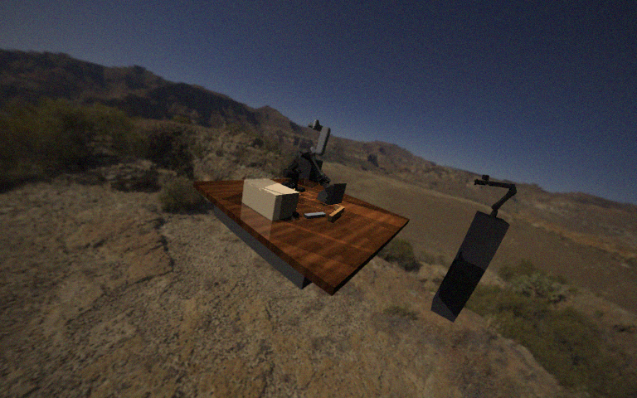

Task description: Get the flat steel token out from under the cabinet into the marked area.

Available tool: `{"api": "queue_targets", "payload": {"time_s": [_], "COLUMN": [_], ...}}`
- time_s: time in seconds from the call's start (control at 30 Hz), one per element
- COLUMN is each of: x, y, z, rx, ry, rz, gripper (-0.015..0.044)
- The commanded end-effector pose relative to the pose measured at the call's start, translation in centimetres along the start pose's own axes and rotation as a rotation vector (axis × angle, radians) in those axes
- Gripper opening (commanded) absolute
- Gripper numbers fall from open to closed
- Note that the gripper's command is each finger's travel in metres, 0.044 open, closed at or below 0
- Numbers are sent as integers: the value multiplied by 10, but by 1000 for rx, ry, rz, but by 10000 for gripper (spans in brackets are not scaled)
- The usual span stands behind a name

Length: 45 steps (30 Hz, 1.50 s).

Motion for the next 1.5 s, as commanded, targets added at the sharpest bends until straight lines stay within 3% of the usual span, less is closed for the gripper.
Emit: {"api": "queue_targets", "payload": {"time_s": [0.0,1.47], "x": [0,-1], "y": [-2,-9], "z": [7,55], "rx": [3,5], "ry": [0,-3], "rz": [-2,-2], "gripper": [0,0]}}
Point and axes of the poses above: the point midway between the two fingers, 35 mm back from their tips, its own x axis out along the fingers, its own y axis across the jaws, z = x × y, the point moved 1 cm from there along -x, back along the fingers, and after that the axes turned 11 degrees about -x, right-handed, at the moved point
